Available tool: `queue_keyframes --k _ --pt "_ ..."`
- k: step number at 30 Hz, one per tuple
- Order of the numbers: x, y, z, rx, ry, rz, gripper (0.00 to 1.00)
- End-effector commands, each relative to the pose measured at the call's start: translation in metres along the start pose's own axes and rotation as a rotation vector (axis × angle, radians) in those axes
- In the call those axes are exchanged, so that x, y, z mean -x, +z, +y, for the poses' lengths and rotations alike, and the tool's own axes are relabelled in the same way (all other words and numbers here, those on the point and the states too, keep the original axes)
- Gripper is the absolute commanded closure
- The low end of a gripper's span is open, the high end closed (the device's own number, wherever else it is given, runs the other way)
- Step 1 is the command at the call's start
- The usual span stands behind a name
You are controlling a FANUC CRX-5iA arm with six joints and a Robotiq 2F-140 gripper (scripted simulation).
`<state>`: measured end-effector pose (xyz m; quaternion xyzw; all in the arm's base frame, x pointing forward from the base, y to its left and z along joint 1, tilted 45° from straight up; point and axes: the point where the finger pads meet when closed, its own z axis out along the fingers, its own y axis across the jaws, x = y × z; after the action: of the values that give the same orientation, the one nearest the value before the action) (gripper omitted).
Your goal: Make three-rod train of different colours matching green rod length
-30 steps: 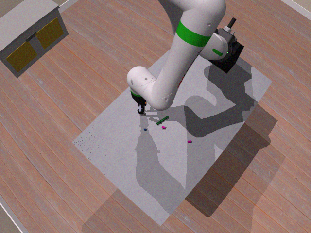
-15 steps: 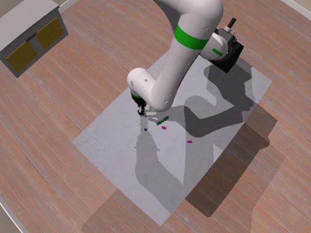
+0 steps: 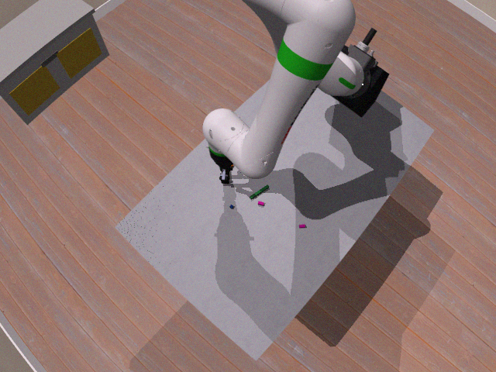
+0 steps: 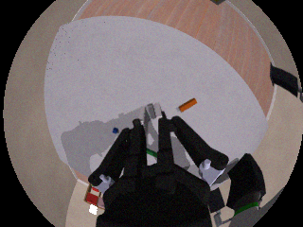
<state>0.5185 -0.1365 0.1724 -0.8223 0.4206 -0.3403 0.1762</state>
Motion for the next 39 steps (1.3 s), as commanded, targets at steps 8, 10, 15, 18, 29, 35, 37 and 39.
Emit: queue_keyframes --k 8,10,15,18,29,35,37,39 --pt "-0.0002 -0.0001 -0.0001 0.000 0.000 0.000 0.85" --pt "-0.0002 -0.0001 -0.0001 0.000 0.000 0.000 0.85" --pt "-0.0002 -0.0001 -0.0001 0.000 0.000 0.000 0.85" --pt "-0.0002 -0.0001 -0.0001 0.000 0.000 0.000 0.85" --pt "-0.0002 -0.0001 -0.0001 0.000 0.000 0.000 0.97" --pt "-0.0002 -0.0001 -0.0001 0.000 0.000 0.000 0.97" --pt "-0.0002 -0.0001 -0.0001 0.000 0.000 0.000 0.97" --pt "-0.0002 -0.0001 -0.0001 0.000 0.000 0.000 0.97"
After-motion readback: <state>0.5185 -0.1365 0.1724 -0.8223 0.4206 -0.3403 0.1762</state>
